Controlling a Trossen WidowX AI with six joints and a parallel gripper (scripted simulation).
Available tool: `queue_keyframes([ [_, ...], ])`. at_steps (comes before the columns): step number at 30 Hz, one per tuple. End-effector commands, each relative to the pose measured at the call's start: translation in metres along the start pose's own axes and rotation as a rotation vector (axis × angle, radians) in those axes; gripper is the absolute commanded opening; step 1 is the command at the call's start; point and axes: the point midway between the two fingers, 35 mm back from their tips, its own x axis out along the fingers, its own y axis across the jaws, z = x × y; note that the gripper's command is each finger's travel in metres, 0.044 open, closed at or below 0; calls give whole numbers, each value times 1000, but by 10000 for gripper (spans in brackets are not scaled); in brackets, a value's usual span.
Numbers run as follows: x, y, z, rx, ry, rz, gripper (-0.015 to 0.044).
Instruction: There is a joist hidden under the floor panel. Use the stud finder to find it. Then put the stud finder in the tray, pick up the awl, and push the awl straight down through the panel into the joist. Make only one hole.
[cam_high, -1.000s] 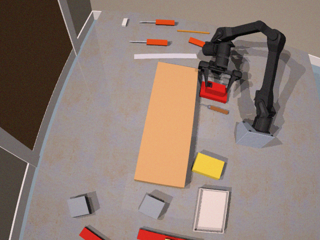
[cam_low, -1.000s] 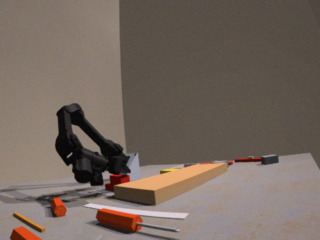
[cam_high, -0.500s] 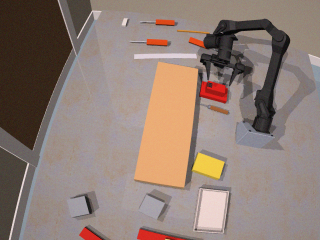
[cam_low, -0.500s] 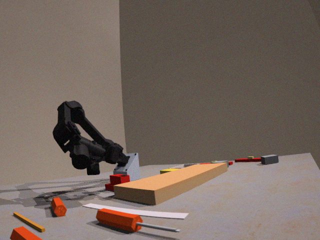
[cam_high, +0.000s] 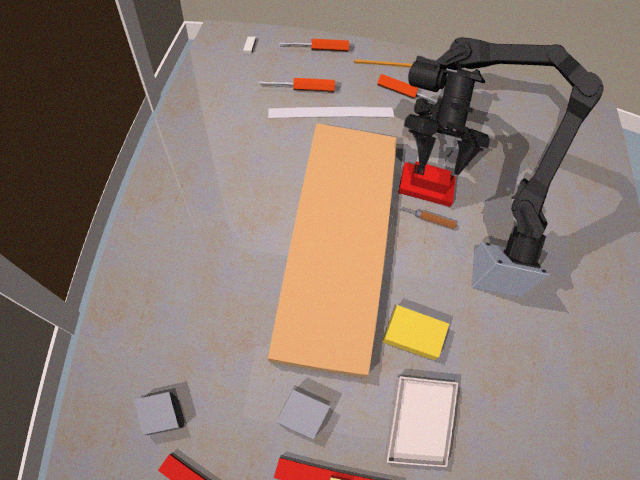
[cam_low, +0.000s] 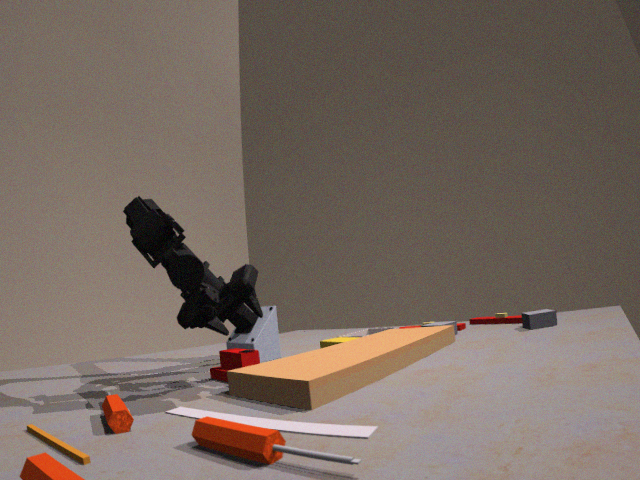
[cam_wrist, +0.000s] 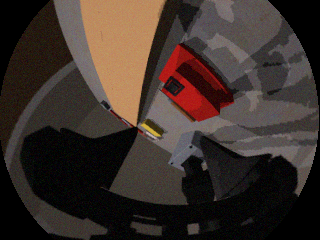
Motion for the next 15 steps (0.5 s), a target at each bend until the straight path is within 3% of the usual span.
queue_keyframes([
  [1,18,-4,10,-673,-393,-272,440],
  [6,16,-3,14,-1079,-651,-562,440],
  [15,15,-3,14,-1092,-659,-574,440],
])
